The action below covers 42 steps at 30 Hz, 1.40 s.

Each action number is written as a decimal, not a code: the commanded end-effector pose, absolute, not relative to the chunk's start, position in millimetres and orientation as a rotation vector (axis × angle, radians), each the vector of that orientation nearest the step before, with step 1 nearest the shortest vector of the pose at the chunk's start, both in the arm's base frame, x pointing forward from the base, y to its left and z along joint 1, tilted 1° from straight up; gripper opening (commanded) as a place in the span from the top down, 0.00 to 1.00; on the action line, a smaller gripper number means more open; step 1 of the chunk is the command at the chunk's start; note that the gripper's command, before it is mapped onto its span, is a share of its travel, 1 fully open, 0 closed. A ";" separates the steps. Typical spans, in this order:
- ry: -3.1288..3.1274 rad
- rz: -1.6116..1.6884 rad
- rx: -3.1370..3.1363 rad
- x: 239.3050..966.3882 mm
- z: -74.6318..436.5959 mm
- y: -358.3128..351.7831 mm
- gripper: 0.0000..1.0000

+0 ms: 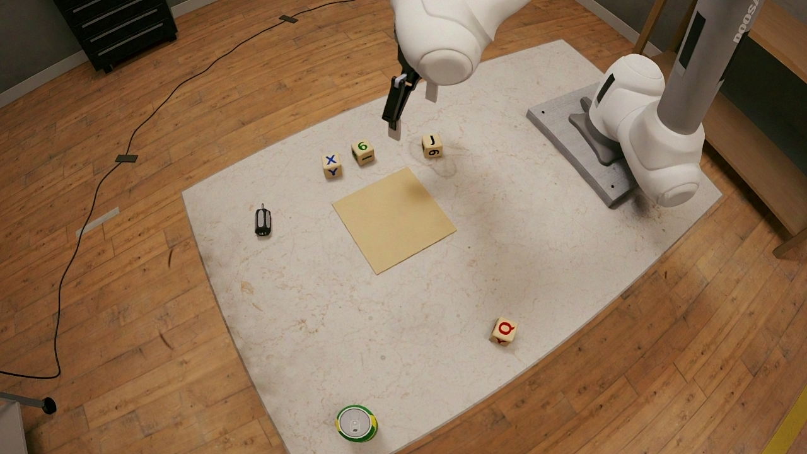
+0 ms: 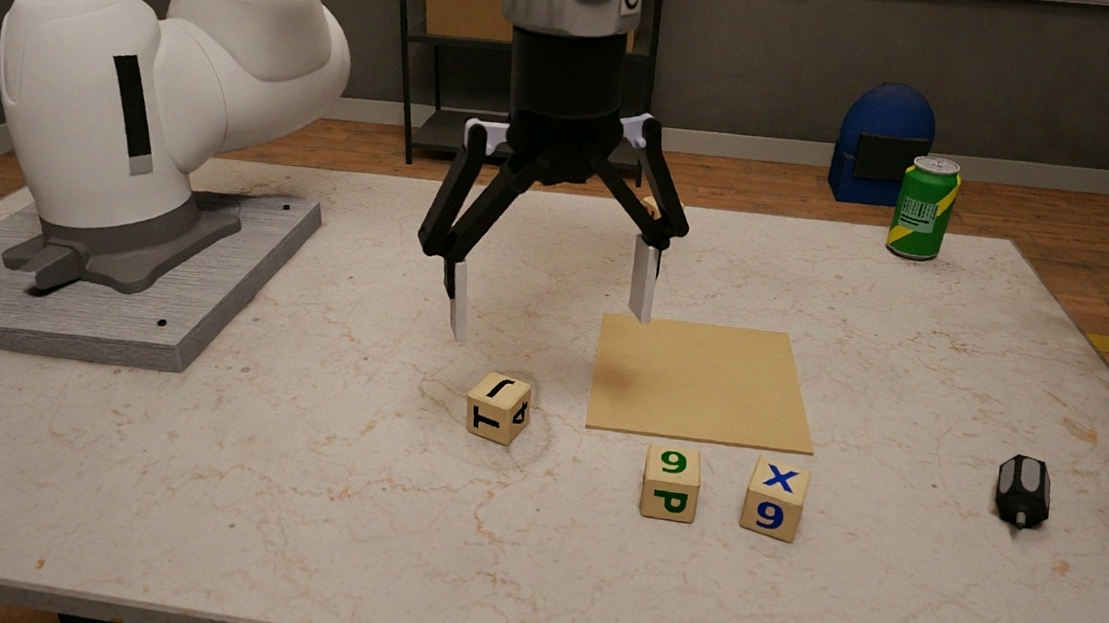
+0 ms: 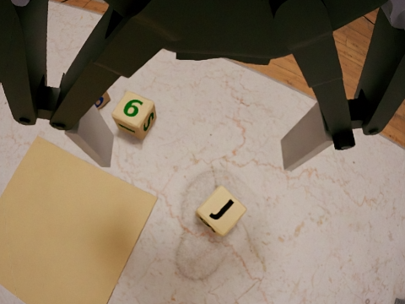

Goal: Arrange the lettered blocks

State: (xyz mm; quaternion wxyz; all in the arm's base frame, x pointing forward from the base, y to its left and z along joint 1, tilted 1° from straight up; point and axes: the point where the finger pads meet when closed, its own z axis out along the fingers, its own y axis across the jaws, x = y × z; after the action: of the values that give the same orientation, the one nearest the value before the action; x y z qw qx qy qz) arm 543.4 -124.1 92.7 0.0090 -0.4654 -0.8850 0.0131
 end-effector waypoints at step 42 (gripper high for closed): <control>-3.106 0.014 -0.270 497.8 94.0 -112.2 0.47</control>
State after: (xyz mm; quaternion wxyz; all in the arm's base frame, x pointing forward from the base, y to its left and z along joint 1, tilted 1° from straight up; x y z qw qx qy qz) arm 497.3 -112.2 93.4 0.0125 -0.0865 -0.9962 0.0045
